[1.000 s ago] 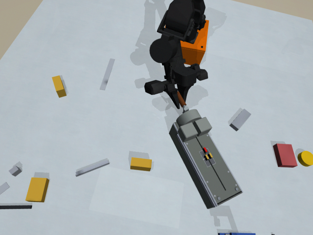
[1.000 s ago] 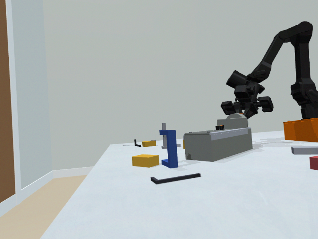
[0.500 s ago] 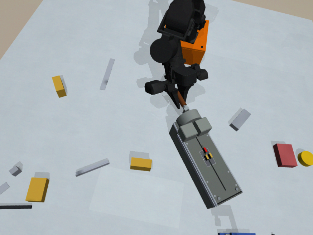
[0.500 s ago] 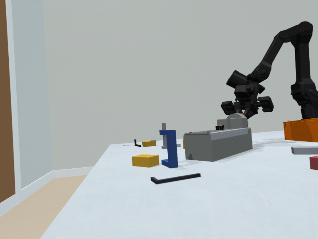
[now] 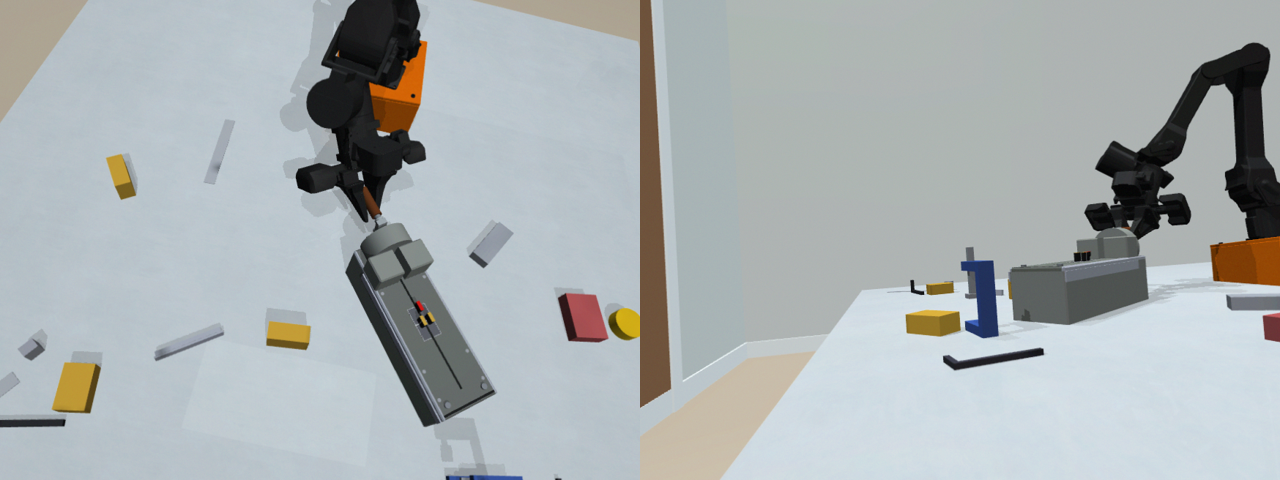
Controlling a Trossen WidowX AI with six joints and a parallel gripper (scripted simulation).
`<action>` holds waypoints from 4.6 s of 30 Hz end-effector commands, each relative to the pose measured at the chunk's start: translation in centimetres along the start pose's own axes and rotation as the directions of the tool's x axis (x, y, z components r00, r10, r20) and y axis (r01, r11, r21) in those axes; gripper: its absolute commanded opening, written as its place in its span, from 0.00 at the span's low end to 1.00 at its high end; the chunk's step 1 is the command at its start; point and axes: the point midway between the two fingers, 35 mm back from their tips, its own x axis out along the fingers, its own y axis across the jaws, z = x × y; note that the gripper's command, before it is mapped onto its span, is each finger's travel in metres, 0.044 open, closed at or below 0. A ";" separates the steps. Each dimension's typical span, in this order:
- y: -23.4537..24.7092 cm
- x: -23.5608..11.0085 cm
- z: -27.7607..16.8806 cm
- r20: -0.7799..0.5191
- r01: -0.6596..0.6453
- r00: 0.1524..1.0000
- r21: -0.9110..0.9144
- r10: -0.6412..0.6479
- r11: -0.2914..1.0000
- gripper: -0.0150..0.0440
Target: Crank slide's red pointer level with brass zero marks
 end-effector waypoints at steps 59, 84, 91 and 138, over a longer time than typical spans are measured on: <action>0.1 0.0 0.0 0.002 -0.003 1.000 0.000 0.003 1.000 0.34; 0.0 -3.0 3.1 0.003 -0.004 1.000 0.000 0.004 1.000 1.00; -0.1 -4.6 4.8 0.003 -0.005 1.000 -0.001 0.005 1.000 1.00; 3.0 4.5 13.0 -0.172 0.266 0.962 0.423 -0.211 0.866 1.00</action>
